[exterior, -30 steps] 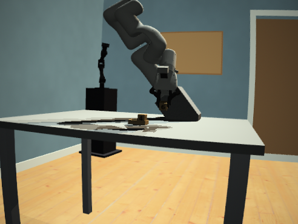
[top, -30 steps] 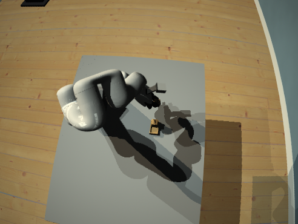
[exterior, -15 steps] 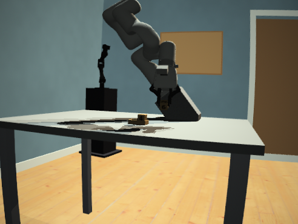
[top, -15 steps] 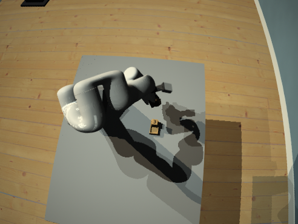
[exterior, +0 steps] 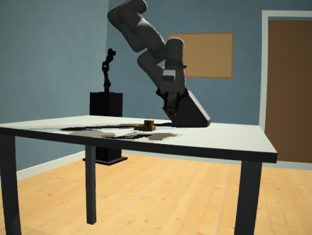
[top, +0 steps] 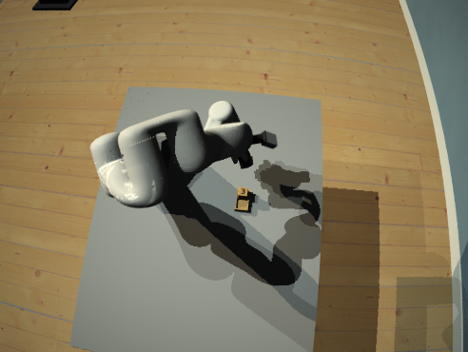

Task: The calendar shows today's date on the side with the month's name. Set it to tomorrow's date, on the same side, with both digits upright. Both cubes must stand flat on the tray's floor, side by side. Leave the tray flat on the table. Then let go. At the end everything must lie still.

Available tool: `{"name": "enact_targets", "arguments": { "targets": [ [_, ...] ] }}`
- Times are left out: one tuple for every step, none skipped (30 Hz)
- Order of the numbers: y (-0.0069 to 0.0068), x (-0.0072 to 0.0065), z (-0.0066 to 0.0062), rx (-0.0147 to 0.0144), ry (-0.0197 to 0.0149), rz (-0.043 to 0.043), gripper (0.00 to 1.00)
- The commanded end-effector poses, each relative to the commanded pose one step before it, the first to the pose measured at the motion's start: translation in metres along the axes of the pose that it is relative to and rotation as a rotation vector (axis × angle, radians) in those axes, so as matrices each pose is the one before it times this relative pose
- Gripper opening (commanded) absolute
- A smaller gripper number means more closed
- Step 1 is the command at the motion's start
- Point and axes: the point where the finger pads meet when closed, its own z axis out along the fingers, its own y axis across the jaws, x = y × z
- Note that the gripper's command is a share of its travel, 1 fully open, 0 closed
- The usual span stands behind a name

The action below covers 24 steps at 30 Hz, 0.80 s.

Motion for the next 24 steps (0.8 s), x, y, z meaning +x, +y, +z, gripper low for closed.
{"name": "enact_targets", "arguments": {
  "targets": [
    [-0.00041, 0.00151, -0.00086, -0.00112, -0.07071, -0.0054, 0.29],
    [-0.00044, 0.0, -0.00025, 0.00285, -0.01157, -0.00037, 0.29],
    [-0.00036, 0.0, -0.0002, 0.00233, -0.00864, -0.0003, 0.29],
    [-0.00026, 0.0, -0.00014, 0.00167, -0.0058, -0.00021, 0.29],
    [-0.00004, 0.00155, -0.00022, 0.00029, -0.00096, -0.00004, 0.29],
    [0.0, 0.00088, -0.00012, 0.00001, 0.0, 0.0, 0.29],
    [0.0, 0.00014, -0.00002, 0.0, 0.0, 0.0, 0.29],
    [0.00002, 0.00002, 0.00001, -0.0001, -0.00032, 0.00003, 0.29],
    [0.00012, 0.00013, 0.00007, -0.0006, -0.00204, 0.00019, 0.29],
    [0.00029, 0.00031, 0.00016, -0.00142, -0.00496, 0.00044, 0.29],
    [0.00048, 0.0005, 0.00026, -0.0023, -0.00863, 0.00072, 0.29],
    [0.00062, 0.00066, 0.00034, -0.00302, -0.01263, 0.00093, 0.29],
    [0.0007, 0.00074, 0.00038, -0.00337, -0.01664, 0.00102, 0.29],
    [0.00067, 0.00072, 0.00037, -0.00322, -0.02033, 0.00094, 0.29],
    [0.00053, 0.0006, 0.00029, -0.00255, -0.02341, 0.00067, 0.29],
    [0.00029, 0.0004, 0.00018, -0.00143, -0.0256, 0.00024, 0.29],
    [0.0, 0.0, 0.0, 0.0, 0.0, 0.0, 0.29],
    [0.0, 0.0, 0.0, 0.0, 0.0, 0.0, 0.29],
    [0.0, 0.00016, 0.00003, -0.00005, -0.02669, -0.00028, 0.29],
    [-0.0003, -0.00008, -0.00011, 0.00136, -0.02654, -0.00081, 0.29],
    [-0.00056, -0.00027, -0.00023, 0.00254, -0.02512, -0.00126, 0.29],
    [-0.00072, -0.0004, -0.00031, 0.00329, -0.02253, -0.00153, 0.29],
    [-0.00077, -0.00044, -0.00032, 0.0035, -0.01896, -0.00159, 0.29],
    [-0.0007, -0.0004, -0.00029, 0.00318, -0.01472, -0.00143, 0.29]
  ]
}}
